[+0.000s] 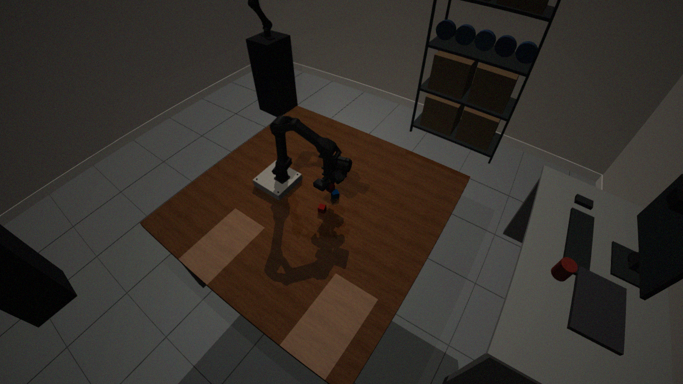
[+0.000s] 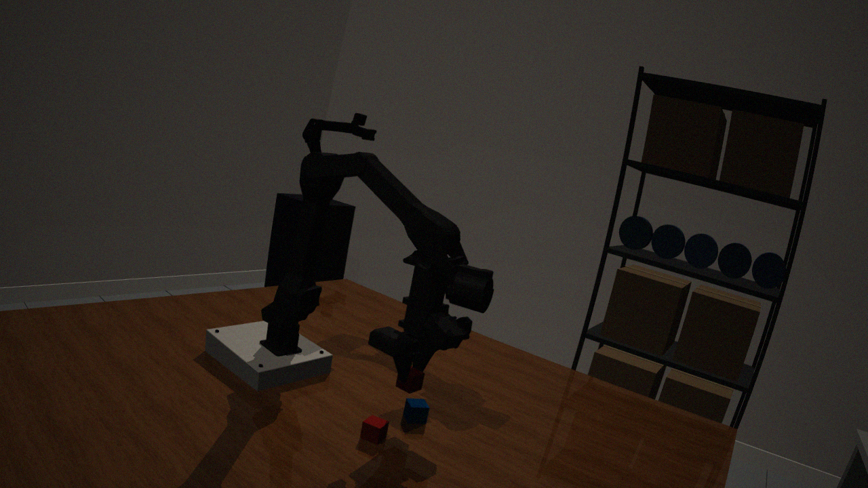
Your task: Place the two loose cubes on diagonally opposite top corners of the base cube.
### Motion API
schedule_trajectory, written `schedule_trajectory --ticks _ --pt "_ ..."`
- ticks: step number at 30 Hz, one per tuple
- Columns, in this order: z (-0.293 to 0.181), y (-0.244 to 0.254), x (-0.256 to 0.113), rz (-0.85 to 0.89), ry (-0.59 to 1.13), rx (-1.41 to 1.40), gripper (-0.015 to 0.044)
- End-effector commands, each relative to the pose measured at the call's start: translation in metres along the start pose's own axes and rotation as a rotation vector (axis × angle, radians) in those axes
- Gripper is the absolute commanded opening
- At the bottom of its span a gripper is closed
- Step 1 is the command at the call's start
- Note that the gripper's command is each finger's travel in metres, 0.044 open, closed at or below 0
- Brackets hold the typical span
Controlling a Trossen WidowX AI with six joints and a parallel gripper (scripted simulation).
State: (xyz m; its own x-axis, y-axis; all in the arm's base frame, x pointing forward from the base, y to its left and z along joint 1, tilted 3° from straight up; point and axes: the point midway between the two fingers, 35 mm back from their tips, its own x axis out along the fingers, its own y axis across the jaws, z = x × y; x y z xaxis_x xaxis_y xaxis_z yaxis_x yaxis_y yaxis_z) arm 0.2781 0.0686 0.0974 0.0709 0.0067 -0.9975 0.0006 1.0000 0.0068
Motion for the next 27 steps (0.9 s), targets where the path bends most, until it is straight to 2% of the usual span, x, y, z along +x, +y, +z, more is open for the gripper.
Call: schedule_trajectory --ticks 1,7,18,27 --pt "-0.005 0.011 0.003 -0.003 -0.002 -0.081 0.0105" --pt "-0.012 0.025 0.006 -0.001 -0.002 -0.183 0.0105" --pt "-0.012 0.025 0.006 -0.001 -0.002 -0.187 0.0105" --pt "-0.012 0.025 0.023 -0.001 -0.002 -0.188 0.0105"
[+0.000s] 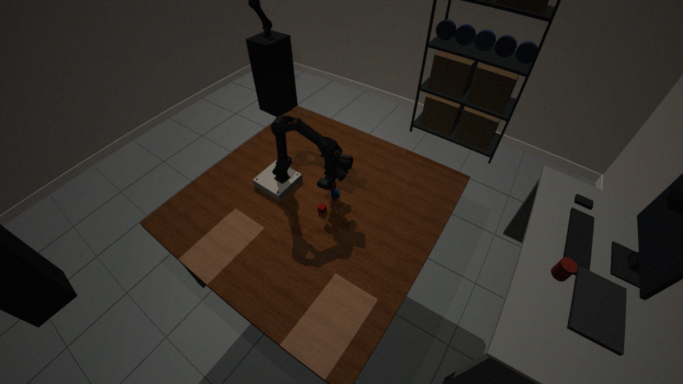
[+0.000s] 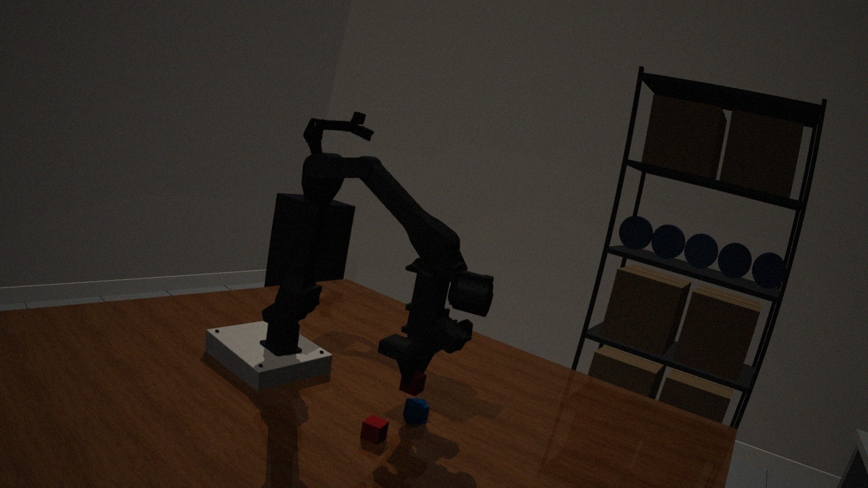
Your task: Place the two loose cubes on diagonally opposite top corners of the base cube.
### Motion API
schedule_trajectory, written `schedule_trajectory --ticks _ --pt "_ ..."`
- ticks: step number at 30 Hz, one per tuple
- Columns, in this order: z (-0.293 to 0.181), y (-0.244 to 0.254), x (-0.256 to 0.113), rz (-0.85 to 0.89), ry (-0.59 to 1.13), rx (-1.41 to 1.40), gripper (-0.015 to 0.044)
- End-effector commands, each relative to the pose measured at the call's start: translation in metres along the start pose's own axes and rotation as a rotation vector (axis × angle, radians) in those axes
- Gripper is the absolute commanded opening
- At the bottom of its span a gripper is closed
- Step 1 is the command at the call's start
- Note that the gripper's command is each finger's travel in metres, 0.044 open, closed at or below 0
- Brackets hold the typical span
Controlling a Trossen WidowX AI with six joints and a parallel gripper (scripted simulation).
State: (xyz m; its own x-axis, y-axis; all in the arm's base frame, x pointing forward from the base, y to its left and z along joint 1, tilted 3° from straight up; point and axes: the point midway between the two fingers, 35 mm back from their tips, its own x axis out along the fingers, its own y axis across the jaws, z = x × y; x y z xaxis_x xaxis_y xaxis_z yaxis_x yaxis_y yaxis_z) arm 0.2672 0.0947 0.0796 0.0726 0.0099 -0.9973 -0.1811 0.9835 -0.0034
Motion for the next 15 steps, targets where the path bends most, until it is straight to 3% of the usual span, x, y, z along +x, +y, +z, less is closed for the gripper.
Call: schedule_trajectory --ticks 1,15 --pt "-0.0006 -0.0011 0.0083 -0.004 0.000 -0.005 0.0105" --pt "-0.0012 -0.0013 0.0157 -0.004 0.000 -0.005 0.0105"
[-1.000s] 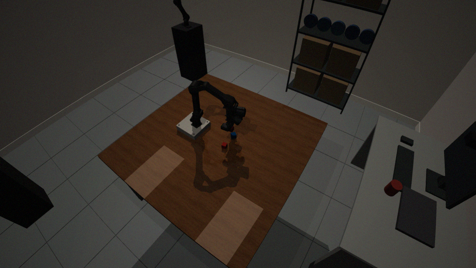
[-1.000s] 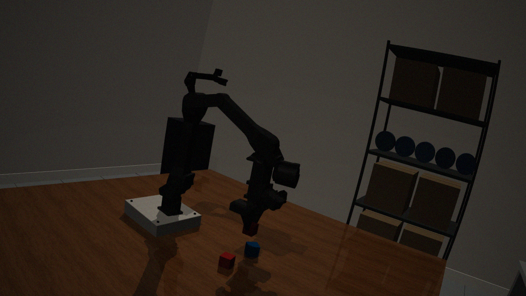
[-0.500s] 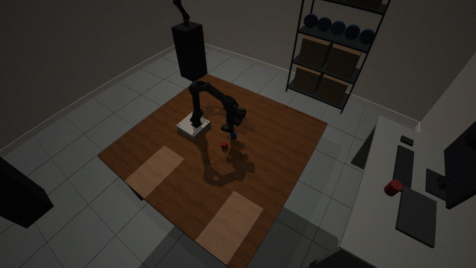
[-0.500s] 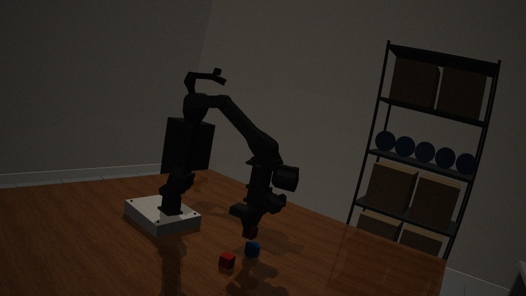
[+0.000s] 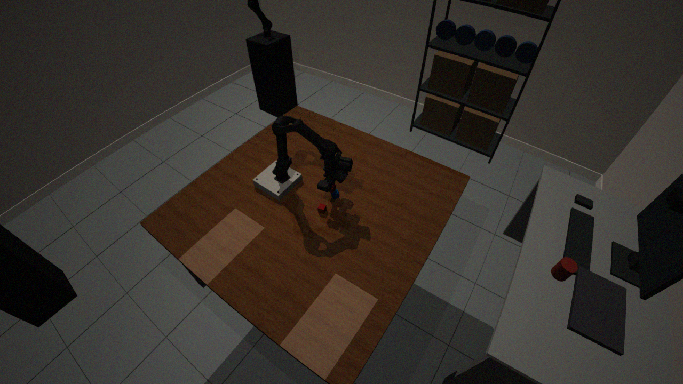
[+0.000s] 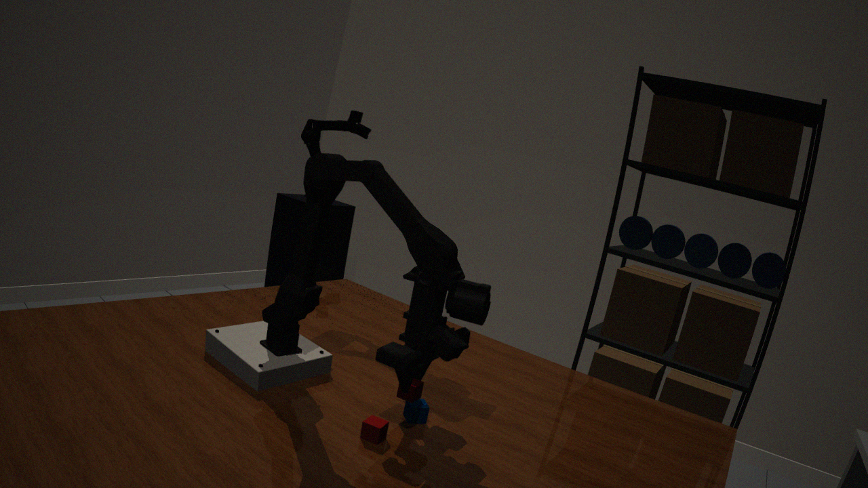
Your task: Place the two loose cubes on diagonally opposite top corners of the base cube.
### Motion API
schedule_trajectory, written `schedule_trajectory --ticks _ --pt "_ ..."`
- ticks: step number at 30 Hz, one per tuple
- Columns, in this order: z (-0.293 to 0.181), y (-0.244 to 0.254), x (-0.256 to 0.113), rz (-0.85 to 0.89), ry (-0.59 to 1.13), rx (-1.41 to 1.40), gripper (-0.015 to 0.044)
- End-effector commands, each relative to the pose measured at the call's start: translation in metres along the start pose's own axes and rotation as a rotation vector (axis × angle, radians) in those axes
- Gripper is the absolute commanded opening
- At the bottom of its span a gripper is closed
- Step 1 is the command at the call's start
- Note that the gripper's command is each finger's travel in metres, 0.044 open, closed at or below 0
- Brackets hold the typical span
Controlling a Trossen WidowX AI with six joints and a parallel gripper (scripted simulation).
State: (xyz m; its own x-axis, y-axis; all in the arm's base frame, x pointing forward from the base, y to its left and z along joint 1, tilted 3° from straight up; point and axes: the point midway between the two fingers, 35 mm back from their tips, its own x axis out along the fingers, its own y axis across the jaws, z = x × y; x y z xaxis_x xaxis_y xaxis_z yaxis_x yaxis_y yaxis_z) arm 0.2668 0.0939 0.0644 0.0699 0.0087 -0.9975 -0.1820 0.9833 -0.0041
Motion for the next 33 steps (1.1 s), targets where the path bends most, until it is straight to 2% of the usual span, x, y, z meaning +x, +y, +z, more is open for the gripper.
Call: schedule_trajectory --ticks 1,14,18,33 --pt "0.000 -0.001 0.001 -0.004 -0.003 -0.004 0.0105" --pt "0.000 -0.001 0.002 -0.004 -0.003 -0.003 0.0105" --pt "0.000 -0.001 0.002 -0.004 -0.003 -0.003 0.0205" --pt "0.000 0.000 -0.017 0.000 0.000 0.000 0.0205"
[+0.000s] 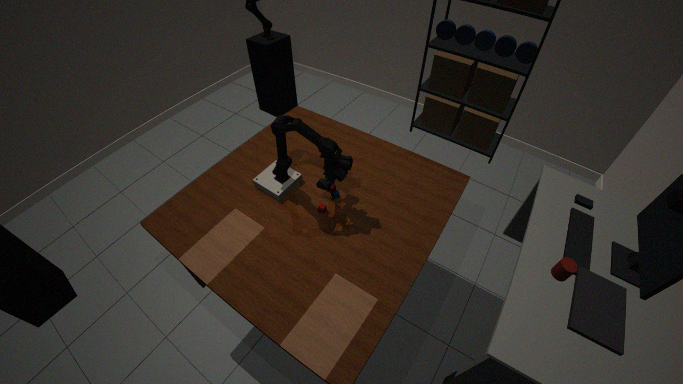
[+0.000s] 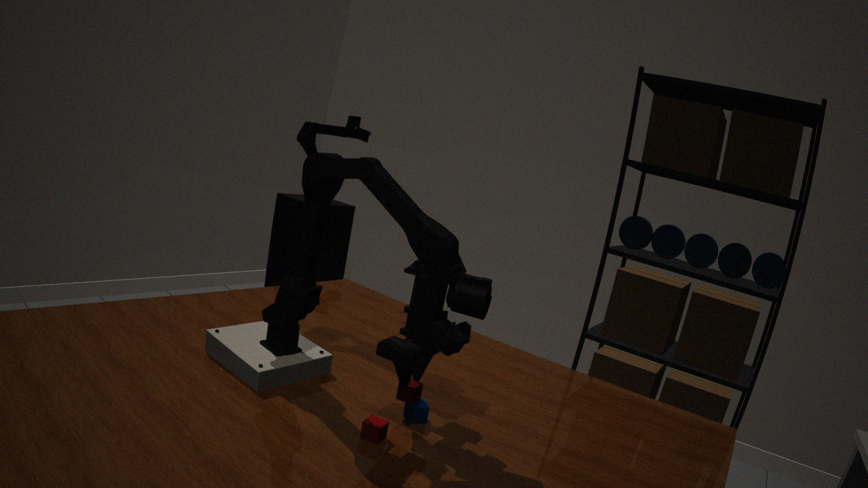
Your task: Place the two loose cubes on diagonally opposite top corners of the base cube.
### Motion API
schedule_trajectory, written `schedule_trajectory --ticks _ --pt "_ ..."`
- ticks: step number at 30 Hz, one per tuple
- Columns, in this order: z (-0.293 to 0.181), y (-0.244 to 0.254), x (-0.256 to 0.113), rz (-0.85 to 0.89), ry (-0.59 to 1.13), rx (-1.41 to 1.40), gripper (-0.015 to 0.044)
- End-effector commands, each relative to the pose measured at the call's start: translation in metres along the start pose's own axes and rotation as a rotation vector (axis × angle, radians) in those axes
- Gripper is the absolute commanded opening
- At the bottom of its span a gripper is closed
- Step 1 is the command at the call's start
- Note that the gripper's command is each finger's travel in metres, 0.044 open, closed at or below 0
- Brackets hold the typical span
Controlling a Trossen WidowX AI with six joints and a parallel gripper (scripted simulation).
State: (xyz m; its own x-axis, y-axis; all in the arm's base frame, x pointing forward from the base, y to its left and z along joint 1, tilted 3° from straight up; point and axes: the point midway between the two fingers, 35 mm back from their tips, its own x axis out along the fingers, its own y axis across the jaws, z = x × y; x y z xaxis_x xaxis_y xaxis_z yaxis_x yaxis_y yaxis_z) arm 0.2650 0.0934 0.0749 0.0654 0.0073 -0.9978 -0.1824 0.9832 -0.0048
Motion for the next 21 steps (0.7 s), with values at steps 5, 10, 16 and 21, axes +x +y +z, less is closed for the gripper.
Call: schedule_trajectory --ticks 5,10,16,21 --pt "0.001 0.000 -0.015 0.001 -0.005 0.001 0.0205" --pt "0.001 0.000 -0.018 0.001 -0.005 0.001 0.0205" --pt "0.006 -0.019 -0.024 -0.001 -0.004 0.255 0.0265" --pt "0.010 -0.049 -0.035 -0.004 -0.007 0.627 0.0265"
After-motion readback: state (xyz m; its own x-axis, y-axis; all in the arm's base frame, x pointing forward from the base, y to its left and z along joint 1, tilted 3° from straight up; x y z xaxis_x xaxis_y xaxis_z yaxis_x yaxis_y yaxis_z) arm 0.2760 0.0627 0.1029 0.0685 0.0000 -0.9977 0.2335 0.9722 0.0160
